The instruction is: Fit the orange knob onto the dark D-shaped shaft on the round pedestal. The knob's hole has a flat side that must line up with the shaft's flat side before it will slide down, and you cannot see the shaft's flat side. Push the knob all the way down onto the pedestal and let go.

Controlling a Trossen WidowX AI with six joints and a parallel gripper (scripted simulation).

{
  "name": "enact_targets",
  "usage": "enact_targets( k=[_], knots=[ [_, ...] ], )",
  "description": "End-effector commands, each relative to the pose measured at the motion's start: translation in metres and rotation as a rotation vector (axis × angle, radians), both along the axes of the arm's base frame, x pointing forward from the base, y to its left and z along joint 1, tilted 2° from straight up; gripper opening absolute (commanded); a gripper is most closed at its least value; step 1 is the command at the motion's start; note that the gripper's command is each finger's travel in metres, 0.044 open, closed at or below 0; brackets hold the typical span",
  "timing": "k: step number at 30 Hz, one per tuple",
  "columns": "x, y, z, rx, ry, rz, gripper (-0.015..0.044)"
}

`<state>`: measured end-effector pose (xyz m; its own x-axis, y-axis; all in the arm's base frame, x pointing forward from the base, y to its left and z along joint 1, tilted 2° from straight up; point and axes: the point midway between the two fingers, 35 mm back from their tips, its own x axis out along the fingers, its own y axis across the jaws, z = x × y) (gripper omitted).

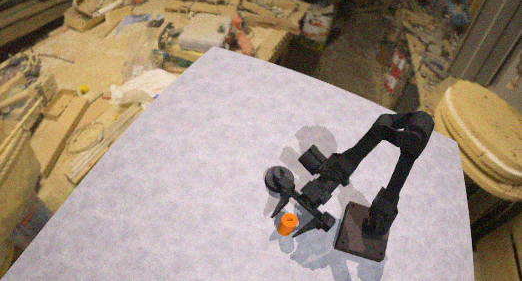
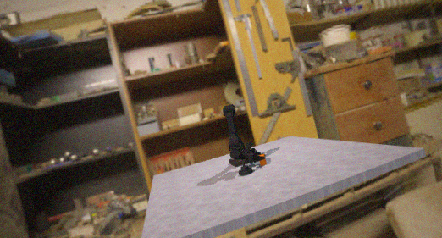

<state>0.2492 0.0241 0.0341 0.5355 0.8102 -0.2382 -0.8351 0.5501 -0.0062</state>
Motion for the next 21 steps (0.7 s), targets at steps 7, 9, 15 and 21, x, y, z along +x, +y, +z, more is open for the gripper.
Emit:
enact_targets(
  k=[7, 9, 15, 21],
  knots=[
    [0.0, 0.0, 0.0, 0.003, -0.001, 0.0, 0.044],
    [0.001, 0.0, 0.002, 0.003, -0.001, 0.0, 0.044],
    [0.002, -0.004, 0.062, -0.001, -0.001, 0.0, 0.044],
    [-0.001, -0.003, 0.081, -0.001, -0.001, 0.0, 0.044]
  ],
)
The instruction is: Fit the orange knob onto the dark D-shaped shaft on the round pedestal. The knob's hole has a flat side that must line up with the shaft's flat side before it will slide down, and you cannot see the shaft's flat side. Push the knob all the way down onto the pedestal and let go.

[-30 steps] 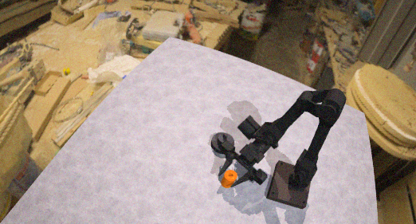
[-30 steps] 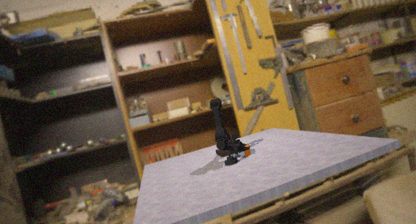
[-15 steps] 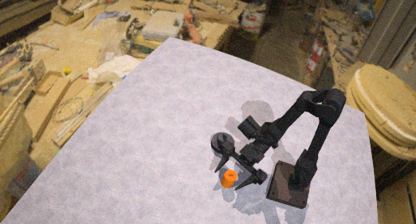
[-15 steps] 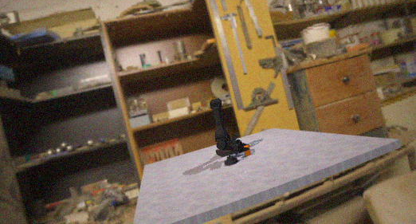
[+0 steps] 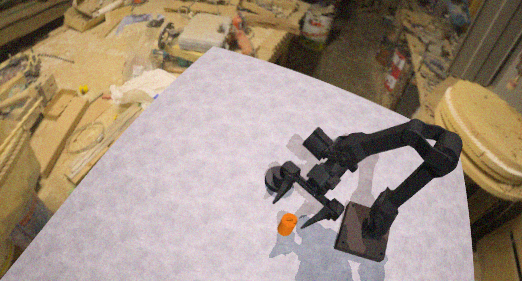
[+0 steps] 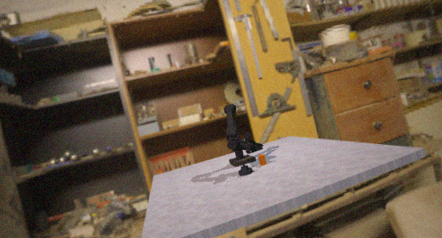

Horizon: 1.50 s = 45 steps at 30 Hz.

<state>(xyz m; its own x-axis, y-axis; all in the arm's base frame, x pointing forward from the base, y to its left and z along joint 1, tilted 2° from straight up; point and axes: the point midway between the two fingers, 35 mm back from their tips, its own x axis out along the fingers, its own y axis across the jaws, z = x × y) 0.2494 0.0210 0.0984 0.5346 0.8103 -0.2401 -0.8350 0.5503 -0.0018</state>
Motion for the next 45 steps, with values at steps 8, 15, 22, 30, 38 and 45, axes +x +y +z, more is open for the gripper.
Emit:
enact_targets(
  k=[8, 15, 22, 30, 38, 45],
  knots=[
    [0.009, 0.012, 0.004, -0.23, 0.284, 0.062, 0.044],
    [0.006, 0.015, 0.018, -0.796, 0.645, 0.052, 0.044],
    [0.003, 0.008, 0.042, -1.062, 0.698, -0.009, 0.044],
    [0.003, 0.008, 0.042, -1.062, 0.698, -0.009, 0.044],
    [0.003, 0.008, 0.042, -1.056, 0.707, -0.022, 0.044],
    [0.003, 0.008, 0.041, -0.786, 1.03, -0.526, 0.044]
  ],
)
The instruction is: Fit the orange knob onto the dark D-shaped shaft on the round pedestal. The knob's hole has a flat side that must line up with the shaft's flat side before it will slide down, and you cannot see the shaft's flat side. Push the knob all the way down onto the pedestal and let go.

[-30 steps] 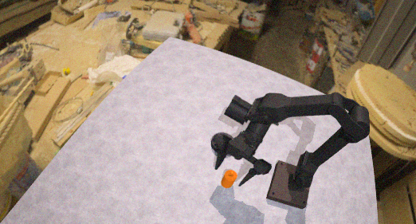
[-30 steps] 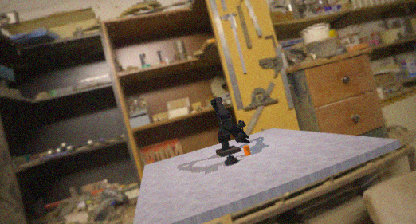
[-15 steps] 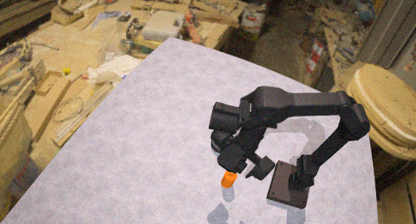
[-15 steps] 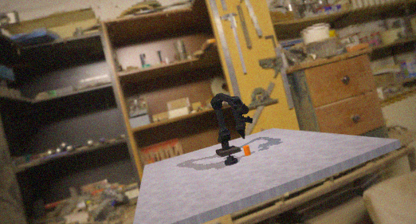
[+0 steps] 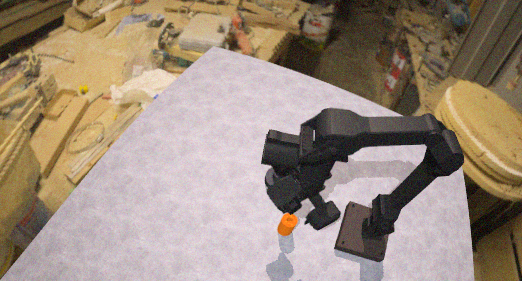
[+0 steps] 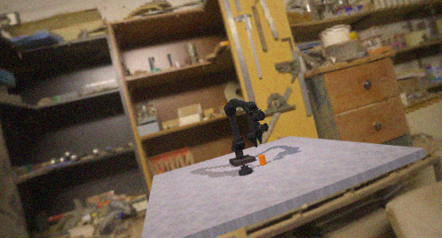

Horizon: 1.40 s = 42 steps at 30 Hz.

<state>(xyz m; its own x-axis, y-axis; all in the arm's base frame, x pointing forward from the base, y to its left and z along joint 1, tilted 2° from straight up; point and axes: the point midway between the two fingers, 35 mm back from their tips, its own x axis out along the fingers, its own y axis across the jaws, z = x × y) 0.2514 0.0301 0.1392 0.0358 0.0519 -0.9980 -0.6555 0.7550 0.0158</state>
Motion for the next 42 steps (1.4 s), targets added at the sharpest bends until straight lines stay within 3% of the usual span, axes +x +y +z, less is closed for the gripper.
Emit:
enact_targets(
  k=[1, 6, 21, 26, 42],
  knots=[
    [0.001, -0.001, 0.0, 0.009, 0.02, -0.456, 0.044],
    [0.001, -0.001, -0.001, 0.022, 0.036, -0.792, 0.044],
    [0.001, -0.001, -0.001, 0.022, 0.036, -0.792, 0.044],
    [0.002, 0.001, -0.032, 0.022, 0.037, -0.792, 0.044],
    [0.003, 0.002, -0.051, 0.022, 0.037, -0.792, 0.044]
  ],
)
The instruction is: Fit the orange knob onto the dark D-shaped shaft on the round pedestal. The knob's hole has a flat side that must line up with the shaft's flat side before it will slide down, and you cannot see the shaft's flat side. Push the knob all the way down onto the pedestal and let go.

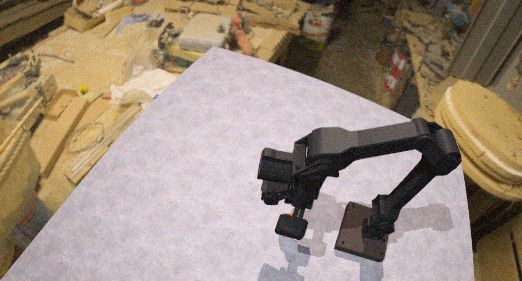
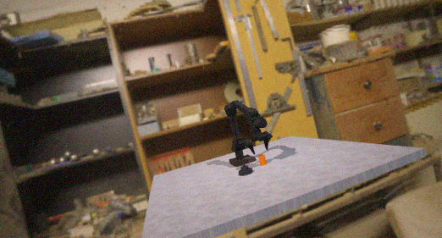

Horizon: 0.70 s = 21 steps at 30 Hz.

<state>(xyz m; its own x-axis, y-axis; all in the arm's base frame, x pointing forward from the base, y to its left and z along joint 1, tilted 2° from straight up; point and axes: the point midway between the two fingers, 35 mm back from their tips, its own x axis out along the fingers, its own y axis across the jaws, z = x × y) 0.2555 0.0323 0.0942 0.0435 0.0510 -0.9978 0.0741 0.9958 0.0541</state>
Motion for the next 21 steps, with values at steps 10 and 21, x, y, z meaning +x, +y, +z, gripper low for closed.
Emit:
enact_targets(
  k=[10, 21],
  knots=[
    [0.001, 0.0, -0.022, -0.006, 0.006, -0.004, 0.044],
    [0.002, 0.001, -0.04, -0.006, 0.006, -0.004, 0.044]
  ],
)
